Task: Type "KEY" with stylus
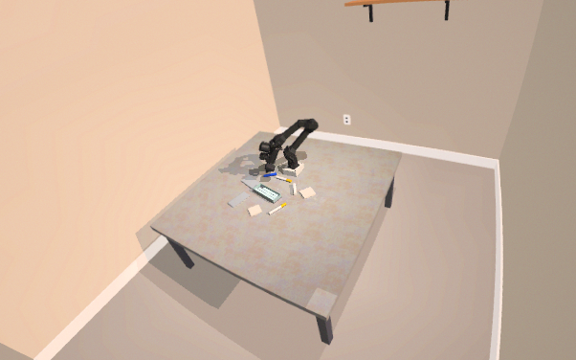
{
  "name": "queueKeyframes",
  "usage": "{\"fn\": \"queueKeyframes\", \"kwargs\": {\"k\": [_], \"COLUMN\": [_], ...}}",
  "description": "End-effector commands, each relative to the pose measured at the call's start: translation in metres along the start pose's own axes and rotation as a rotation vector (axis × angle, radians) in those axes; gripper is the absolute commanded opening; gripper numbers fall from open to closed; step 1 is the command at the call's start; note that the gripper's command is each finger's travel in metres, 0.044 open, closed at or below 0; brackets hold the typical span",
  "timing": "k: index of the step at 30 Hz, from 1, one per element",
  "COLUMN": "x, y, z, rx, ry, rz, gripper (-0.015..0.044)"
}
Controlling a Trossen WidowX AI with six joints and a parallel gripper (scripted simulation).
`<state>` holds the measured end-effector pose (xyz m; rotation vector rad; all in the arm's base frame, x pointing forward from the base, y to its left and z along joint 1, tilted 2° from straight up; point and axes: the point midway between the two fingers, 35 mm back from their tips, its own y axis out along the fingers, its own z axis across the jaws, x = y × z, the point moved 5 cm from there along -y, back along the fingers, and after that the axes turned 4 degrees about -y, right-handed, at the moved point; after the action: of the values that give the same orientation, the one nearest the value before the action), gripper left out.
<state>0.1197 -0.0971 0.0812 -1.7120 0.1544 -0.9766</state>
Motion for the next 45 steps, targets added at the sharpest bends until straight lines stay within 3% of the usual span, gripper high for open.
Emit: {"fn": "queueKeyframes", "kwargs": {"k": [1,45], "x": [-0.003,-0.012], "y": [0.004,0.020], "z": [0.000,0.001], "rx": [-0.005,-0.005], "ry": [0.004,0.004], "rz": [0.005,0.005], "gripper": [0.0150,0.0150]}}
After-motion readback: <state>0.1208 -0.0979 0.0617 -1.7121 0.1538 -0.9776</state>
